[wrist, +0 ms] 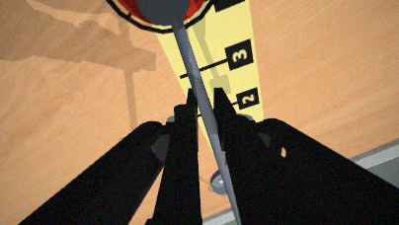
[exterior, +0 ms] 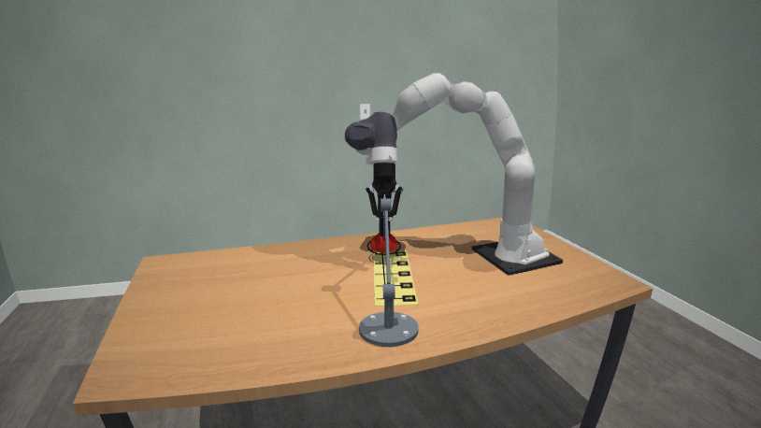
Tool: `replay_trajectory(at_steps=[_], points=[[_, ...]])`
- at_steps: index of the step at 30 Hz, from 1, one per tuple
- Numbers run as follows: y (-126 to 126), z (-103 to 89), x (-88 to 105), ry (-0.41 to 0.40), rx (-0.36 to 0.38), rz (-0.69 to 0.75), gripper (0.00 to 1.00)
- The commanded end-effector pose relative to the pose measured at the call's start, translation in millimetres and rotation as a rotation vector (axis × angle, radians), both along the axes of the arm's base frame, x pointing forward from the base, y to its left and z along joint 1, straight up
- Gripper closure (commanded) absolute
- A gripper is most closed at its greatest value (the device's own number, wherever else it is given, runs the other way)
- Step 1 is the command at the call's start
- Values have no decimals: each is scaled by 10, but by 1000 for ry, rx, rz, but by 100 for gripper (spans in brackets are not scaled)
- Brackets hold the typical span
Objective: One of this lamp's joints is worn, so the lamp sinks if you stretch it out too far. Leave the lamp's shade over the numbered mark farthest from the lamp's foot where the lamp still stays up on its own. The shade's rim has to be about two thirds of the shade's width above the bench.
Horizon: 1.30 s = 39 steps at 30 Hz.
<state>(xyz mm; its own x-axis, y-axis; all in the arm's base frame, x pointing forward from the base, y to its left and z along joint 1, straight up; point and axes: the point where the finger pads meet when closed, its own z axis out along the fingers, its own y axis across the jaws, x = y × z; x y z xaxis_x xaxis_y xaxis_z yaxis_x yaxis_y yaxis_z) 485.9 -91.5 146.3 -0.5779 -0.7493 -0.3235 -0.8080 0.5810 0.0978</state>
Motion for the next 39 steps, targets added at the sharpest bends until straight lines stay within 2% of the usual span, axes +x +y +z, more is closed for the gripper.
replay_trajectory(at_steps=[1, 20, 39], points=[[-279, -46, -59, -72, -19, 225, 90], [-282, -59, -62, -68, -17, 213, 90], [-433, -77, -96, -60, -13, 189, 90]])
